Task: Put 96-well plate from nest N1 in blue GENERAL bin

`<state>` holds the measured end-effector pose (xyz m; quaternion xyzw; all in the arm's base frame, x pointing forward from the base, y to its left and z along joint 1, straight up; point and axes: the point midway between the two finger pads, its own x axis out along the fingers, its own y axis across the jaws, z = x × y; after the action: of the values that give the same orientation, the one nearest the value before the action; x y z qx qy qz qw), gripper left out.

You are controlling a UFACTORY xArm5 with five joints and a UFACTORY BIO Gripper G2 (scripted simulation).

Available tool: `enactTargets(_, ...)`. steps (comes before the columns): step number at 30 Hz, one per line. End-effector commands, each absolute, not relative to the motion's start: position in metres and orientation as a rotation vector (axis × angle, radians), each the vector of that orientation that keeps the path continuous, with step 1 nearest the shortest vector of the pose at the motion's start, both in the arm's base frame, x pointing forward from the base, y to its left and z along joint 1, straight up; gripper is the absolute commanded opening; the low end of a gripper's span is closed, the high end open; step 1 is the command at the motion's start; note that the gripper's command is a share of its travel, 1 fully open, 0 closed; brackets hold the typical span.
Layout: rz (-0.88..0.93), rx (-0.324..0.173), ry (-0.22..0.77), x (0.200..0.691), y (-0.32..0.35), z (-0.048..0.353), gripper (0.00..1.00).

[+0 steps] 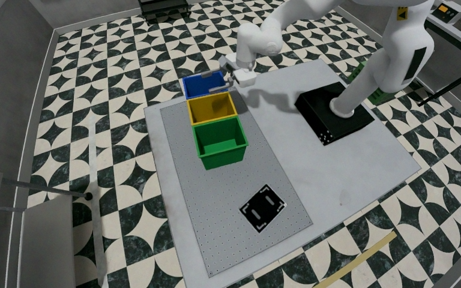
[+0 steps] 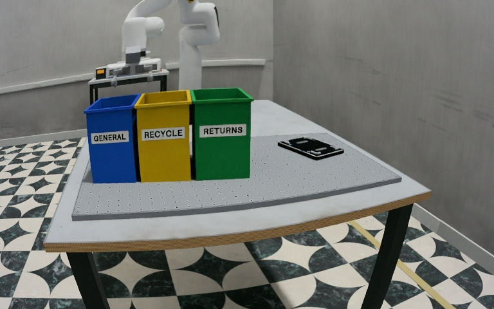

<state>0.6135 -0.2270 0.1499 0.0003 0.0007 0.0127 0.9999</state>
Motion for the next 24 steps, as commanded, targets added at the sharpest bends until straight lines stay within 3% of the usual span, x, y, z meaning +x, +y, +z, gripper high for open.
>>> enactTargets(1,0.026,-0.001,-0.003,0.607,-0.208,0.157,0.18)
enactTargets(24,0.026,-0.001,-0.003,0.574,-0.111,0.181,0.18)
